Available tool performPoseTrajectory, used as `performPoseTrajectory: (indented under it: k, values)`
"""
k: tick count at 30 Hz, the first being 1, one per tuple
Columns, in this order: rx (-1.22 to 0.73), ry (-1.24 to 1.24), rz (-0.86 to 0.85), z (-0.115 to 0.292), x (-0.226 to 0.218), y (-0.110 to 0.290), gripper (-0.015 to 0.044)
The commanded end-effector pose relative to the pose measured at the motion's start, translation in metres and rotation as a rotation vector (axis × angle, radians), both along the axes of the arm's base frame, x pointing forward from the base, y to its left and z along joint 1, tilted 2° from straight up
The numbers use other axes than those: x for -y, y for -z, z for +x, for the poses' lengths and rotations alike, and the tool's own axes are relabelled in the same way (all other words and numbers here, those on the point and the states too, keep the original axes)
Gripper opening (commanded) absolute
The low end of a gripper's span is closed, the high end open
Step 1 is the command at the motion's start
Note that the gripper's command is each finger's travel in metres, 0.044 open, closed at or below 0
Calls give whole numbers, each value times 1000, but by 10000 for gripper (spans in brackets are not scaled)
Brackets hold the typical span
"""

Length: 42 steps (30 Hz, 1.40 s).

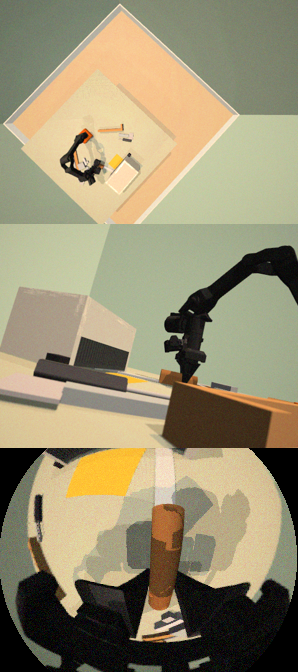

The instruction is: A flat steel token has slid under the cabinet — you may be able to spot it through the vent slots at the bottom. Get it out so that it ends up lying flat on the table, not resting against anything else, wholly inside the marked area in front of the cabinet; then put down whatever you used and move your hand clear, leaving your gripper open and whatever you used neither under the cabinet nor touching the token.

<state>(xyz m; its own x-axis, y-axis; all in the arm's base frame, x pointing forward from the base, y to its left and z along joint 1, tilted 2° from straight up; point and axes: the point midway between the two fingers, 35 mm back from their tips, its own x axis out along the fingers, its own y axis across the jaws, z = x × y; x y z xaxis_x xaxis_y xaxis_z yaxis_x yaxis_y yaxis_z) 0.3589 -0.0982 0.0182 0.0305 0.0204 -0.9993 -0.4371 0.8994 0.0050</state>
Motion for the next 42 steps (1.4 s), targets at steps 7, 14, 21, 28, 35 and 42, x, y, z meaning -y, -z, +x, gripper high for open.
performPoseTrajectory:
  k: [7, 14, 21, 28, 35, 42]
  values:
    - [0, 3, -3, 12, -5, -1, 0]
    - [1, 3, -3, 19, -9, -1, 0]
    - [2, 3, -2, 26, -12, -2, 0]
    - [2, 3, -2, 33, -15, -2, 0]
    - [3, 3, -2, 40, -19, -3, 0]
    - [4, 3, -1, 46, -22, -3, 0]
